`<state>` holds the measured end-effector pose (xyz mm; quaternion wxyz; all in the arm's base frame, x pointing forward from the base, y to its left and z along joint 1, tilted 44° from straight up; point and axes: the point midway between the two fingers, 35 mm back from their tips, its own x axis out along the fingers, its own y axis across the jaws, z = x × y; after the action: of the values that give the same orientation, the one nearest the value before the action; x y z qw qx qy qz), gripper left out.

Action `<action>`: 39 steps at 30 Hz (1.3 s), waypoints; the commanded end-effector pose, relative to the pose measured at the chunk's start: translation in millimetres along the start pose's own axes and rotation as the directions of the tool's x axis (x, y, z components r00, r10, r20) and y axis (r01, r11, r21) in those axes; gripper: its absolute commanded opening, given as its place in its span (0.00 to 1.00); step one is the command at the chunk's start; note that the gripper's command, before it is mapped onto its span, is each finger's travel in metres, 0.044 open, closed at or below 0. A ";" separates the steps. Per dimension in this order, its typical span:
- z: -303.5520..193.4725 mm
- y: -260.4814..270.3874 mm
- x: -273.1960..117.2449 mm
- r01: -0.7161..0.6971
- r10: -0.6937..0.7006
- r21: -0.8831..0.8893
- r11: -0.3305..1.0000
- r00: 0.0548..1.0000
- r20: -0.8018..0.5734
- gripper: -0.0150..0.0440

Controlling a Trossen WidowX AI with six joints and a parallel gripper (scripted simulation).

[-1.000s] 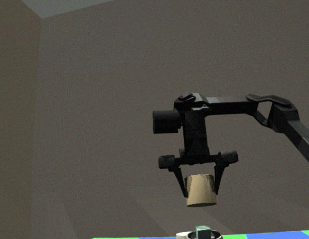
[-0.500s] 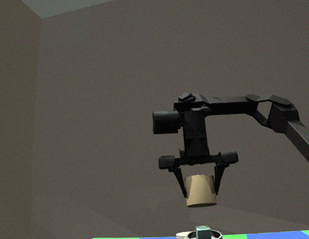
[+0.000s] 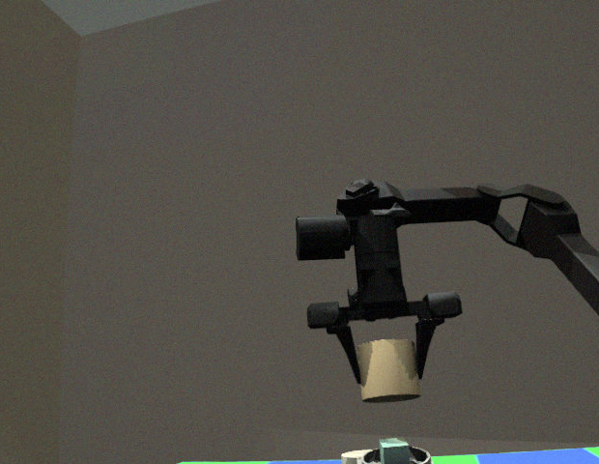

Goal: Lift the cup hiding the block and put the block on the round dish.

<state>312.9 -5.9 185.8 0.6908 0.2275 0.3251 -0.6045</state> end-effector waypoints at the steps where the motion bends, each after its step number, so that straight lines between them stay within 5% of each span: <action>1: -0.1 0.2 0.1 -0.001 0.001 -0.001 1.000 1.000 0.000 0.25; 23: 0.8 -0.4 0.7 0.000 0.000 -0.001 1.000 1.000 -0.001 0.25; 39: 70.4 -70.2 46.2 0.003 -0.002 0.008 1.000 0.997 -0.078 0.25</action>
<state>273.5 -82.3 204.2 0.6768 0.2496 0.3447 -0.6006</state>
